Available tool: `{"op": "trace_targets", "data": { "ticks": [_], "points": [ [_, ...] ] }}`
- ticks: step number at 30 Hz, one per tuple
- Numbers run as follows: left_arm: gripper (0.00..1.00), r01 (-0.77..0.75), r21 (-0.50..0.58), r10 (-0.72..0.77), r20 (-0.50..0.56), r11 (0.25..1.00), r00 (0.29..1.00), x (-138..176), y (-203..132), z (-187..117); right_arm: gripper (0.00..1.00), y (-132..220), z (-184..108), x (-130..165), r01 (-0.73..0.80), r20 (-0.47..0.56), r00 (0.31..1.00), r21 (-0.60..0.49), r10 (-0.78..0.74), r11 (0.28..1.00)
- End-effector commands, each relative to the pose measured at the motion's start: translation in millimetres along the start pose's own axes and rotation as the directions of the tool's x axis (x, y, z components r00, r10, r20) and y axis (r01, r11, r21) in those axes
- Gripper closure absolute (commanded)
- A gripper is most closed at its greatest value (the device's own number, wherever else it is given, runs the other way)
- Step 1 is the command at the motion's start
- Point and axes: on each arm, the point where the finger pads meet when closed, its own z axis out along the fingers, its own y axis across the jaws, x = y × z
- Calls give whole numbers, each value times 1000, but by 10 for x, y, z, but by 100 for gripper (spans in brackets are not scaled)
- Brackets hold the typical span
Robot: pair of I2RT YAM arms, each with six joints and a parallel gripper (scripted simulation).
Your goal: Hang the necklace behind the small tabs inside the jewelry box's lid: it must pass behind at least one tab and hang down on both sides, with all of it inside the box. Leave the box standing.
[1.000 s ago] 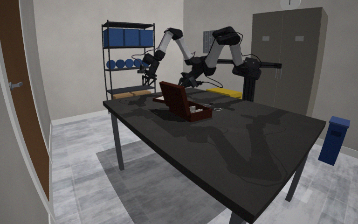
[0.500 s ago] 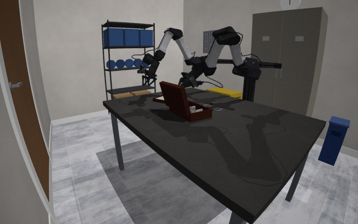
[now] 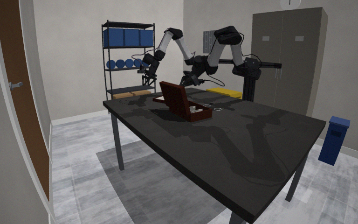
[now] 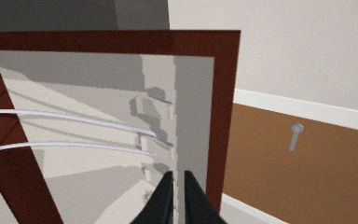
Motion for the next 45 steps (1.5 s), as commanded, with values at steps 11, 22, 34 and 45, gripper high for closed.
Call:
{"op": "trace_targets", "data": {
  "ticks": [11, 22, 34, 45],
  "points": [
    [93, 33, 53, -34, 28, 998, 999, -106, -223, -221, 0, 13, -200, -343, -6, 81, 997, 0, 6, 1000],
    [93, 31, 48, -33, 26, 998, 999, -100, -195, -376, 0, 13, -200, -343, -6, 81, 997, 0, 6, 1000],
    [93, 32, 46, -33, 25, 998, 999, -98, -181, -523, 0, 13, -200, -343, -6, 81, 997, 0, 6, 1000],
    [100, 29, 44, -31, 33, 999, 999, -103, -176, -530, 0, 13, -200, -343, -6, 81, 997, 0, 6, 1000]
  ]
}}
